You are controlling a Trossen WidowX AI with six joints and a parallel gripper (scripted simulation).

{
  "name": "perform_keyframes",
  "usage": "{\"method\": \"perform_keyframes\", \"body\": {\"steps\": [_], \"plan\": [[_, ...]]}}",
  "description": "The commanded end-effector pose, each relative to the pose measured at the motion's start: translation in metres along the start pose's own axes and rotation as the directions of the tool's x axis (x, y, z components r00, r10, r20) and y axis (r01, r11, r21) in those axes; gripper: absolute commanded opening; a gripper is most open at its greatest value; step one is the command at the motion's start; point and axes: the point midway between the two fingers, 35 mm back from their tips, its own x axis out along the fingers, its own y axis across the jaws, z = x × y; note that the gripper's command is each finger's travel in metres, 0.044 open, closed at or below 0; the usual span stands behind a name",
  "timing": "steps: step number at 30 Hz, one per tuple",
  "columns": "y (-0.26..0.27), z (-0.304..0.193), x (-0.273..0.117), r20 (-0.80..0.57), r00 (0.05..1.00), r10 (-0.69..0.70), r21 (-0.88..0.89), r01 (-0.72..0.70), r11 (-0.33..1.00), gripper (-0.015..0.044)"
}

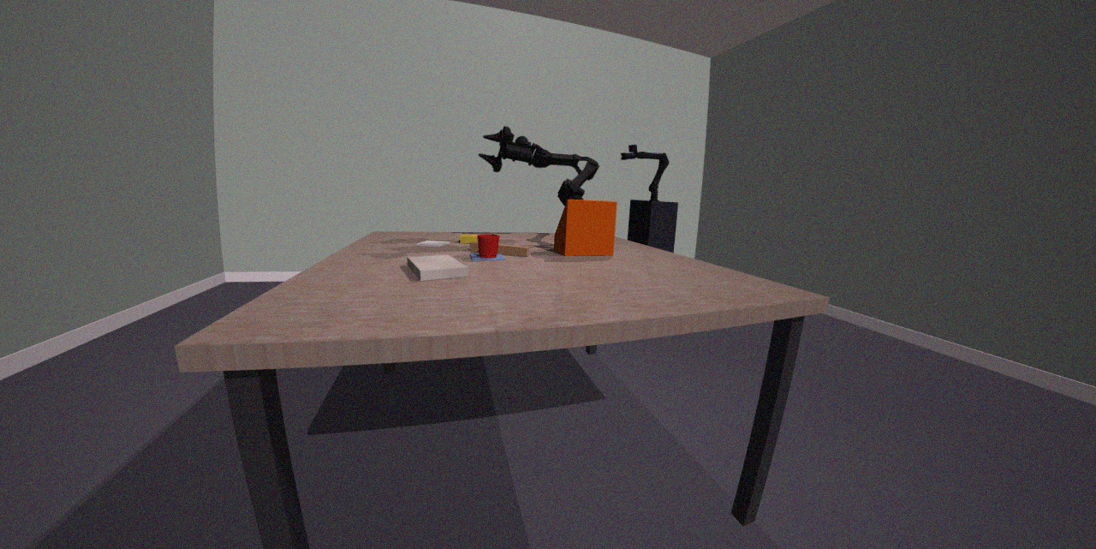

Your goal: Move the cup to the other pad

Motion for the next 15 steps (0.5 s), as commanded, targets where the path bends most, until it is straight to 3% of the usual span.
{"method": "perform_keyframes", "body": {"steps": [1, 5, 9, 15], "plan": [[0.000, -0.002, 0.002, -0.011, 1.000, -0.003, 0.010, 0.003, 1.000, 0.0374], [-0.003, -0.051, 0.029, -0.224, 0.973, -0.058, 0.191, 0.102, 0.976, 0.0269], [-0.006, -0.113, 0.050, -0.462, 0.877, -0.130, 0.323, 0.303, 0.897, 0.0164], [-0.015, -0.200, 0.056, -0.724, 0.629, -0.283, 0.328, 0.675, 0.661, 0.0148]]}}
